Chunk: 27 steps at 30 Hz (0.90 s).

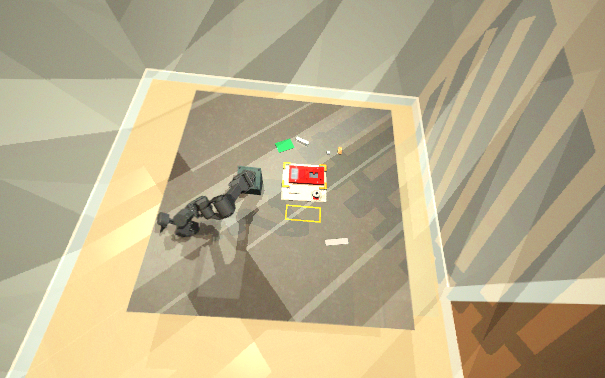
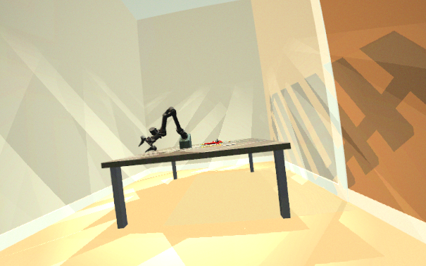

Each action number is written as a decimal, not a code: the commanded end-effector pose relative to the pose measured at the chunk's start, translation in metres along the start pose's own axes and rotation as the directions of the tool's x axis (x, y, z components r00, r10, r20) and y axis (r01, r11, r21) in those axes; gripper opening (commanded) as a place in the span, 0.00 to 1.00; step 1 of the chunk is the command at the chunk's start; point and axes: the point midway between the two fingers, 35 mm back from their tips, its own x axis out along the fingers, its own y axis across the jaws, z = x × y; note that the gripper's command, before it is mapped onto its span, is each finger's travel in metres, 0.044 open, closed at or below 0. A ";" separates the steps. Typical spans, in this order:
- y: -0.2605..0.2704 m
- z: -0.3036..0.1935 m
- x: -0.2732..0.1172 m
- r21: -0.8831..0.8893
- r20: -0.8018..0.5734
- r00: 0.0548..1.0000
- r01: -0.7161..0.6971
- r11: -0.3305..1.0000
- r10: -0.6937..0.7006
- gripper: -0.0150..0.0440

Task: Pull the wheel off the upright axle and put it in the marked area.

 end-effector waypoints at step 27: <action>0.033 0.059 0.001 -0.171 0.014 0.999 -0.034 0.985 0.037 0.76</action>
